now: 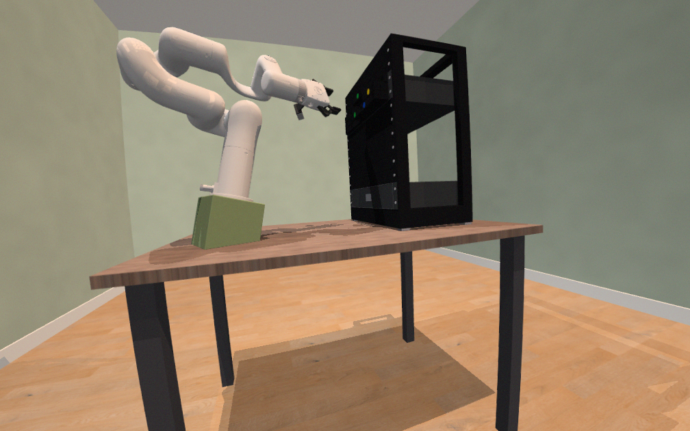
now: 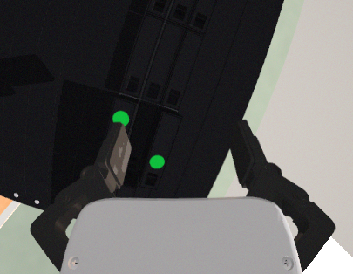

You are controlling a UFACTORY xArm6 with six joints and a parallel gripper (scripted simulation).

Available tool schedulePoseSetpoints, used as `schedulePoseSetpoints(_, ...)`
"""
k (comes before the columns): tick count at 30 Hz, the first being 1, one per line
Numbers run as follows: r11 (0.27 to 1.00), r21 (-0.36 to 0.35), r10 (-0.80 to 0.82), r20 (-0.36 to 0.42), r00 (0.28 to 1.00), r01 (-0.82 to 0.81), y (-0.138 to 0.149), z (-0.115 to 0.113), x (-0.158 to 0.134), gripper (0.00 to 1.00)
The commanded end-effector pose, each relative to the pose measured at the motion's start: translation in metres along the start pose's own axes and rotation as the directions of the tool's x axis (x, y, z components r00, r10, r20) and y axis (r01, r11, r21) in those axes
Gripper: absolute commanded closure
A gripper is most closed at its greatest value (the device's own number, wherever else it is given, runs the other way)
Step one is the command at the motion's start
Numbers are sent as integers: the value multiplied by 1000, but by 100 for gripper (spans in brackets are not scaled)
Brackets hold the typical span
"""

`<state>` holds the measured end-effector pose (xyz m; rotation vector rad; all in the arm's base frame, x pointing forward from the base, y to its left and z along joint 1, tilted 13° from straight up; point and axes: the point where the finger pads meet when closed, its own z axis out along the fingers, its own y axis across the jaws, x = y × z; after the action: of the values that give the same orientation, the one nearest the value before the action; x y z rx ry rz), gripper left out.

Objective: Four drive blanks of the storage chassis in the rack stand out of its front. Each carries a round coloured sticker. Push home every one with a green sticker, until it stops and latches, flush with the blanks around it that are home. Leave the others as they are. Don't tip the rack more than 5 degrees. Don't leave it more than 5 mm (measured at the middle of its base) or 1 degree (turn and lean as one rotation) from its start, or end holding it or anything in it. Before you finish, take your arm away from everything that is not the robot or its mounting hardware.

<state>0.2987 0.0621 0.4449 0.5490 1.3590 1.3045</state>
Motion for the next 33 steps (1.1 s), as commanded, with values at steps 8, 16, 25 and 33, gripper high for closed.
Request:
schedulePoseSetpoints(8,987,29,149,240,959,-160,-25,-9,-8,0)
schedulePoseSetpoints(16,970,29,221,317,922,-242,-39,-13,-11,0)
schedulePoseSetpoints(25,944,21,294,400,868,-329,-53,-18,-16,0)
schedulePoseSetpoints(33,931,15,323,433,841,-365,-60,-20,-17,0)
